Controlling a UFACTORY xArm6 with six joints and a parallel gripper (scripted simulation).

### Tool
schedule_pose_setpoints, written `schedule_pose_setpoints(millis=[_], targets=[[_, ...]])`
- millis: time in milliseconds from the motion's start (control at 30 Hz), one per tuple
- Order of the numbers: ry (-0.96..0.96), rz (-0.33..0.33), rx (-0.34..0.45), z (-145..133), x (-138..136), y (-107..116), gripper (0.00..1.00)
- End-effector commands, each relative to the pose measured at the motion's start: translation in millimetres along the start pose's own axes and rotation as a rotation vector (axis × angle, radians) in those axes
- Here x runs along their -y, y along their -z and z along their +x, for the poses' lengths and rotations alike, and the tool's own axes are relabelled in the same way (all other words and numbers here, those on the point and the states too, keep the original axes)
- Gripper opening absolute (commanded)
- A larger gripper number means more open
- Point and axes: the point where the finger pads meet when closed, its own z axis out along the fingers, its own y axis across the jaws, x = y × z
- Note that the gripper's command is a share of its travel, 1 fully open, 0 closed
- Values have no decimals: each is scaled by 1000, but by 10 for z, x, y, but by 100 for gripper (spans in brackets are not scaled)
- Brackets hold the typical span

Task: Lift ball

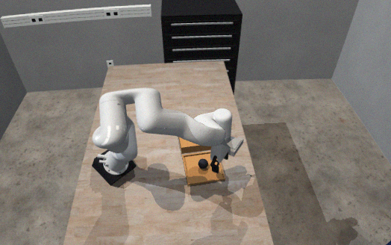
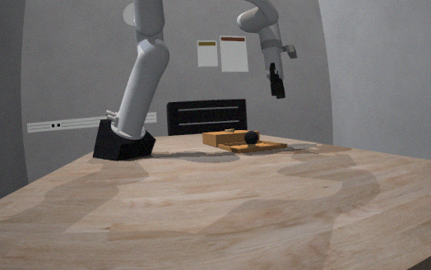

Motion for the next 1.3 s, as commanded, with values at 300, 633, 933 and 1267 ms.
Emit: schedule_pose_setpoints(millis=[300, 633, 933, 1267], targets=[[-1, 2, -2, 11, 4, 12, 100], [-11, 3, -2, -1, 14, 7, 100], [-343, 19, 24, -437, 311, -152, 100], [-682, 23, 69, -1043, 598, -320, 100]])
